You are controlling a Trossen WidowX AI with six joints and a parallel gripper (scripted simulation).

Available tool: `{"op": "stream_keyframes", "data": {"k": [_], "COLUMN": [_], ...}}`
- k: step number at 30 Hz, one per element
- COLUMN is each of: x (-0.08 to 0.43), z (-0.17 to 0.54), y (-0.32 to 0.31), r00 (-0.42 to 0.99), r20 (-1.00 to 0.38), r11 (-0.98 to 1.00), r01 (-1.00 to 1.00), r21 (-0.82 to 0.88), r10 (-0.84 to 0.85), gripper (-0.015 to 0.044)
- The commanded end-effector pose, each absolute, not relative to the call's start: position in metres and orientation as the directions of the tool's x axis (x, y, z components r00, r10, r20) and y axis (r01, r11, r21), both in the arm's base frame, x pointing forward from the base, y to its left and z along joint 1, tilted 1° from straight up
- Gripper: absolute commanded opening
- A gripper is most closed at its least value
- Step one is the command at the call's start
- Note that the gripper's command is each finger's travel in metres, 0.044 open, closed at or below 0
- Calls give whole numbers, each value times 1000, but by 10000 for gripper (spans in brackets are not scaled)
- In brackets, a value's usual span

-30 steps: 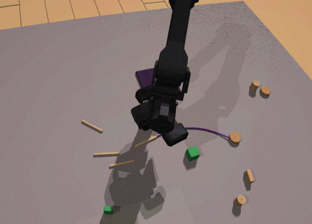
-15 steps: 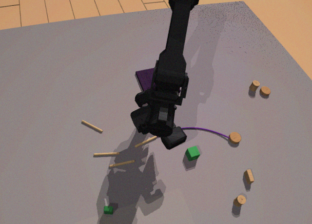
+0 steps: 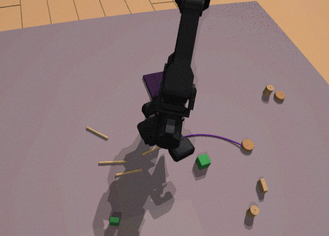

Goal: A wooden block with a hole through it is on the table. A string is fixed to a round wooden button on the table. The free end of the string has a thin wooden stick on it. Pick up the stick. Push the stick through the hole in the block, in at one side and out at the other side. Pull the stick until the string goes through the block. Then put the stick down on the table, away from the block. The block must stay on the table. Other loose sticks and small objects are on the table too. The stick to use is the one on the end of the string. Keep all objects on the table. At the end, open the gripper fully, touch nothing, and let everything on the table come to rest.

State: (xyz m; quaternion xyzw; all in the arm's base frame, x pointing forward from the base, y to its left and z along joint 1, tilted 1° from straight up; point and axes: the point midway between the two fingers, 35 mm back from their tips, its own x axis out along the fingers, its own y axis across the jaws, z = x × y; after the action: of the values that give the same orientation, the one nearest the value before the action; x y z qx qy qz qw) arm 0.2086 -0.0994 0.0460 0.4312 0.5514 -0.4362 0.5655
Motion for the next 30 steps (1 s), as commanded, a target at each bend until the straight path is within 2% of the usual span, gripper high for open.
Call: {"op": "stream_keyframes", "data": {"k": [1, 13, 18, 30], "x": [208, 206, 207, 207], "z": [38, 27, 28, 33], "y": [-100, -100, -99, -99], "r00": [8, 8, 9, 9], "r20": [-1000, -1000, -1000, -1000], "r11": [244, 244, 247, 247], "r01": [970, 970, 969, 969], "r21": [3, 3, 5, 5], "r10": [-22, -22, -17, -17], "gripper": [124, 124, 0, 0]}}
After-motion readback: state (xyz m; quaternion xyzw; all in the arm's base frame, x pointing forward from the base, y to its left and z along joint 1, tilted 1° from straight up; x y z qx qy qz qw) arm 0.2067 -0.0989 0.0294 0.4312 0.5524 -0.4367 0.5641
